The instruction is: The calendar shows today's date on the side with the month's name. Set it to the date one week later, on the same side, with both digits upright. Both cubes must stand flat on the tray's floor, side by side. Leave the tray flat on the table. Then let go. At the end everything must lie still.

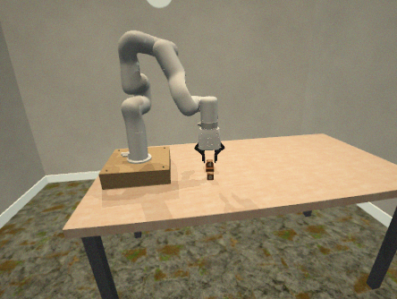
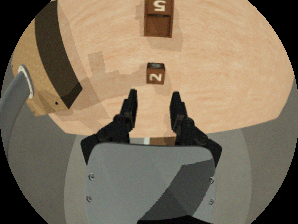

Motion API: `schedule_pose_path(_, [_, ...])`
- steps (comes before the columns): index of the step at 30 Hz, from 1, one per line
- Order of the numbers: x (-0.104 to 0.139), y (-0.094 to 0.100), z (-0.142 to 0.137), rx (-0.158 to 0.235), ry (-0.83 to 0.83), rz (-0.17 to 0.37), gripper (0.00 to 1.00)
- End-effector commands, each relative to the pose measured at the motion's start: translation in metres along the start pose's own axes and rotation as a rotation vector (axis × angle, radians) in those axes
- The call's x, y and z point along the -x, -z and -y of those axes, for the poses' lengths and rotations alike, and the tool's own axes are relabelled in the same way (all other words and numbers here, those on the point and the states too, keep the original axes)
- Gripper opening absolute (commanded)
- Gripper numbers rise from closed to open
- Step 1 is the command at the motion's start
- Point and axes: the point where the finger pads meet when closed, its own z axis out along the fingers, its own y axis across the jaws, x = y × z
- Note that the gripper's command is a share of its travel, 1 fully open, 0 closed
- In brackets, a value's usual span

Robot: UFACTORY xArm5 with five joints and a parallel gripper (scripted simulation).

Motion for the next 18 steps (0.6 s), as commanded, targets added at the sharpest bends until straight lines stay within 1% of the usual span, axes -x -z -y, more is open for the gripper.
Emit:
schedule_pose_path(1, [0.000,-0.002,-0.001,0.003,0.000,0.001,0.49])
schedule_pose_path(11, [0.000,-0.014,-0.001,0.003,0.000,0.001,0.49])
schedule_pose_path(13, [0.000,-0.014,-0.001,0.003,0.000,0.001,0.49])
schedule_pose_path(18, [0.000,-0.022,-0.001,0.003,0.000,0.001,0.49])
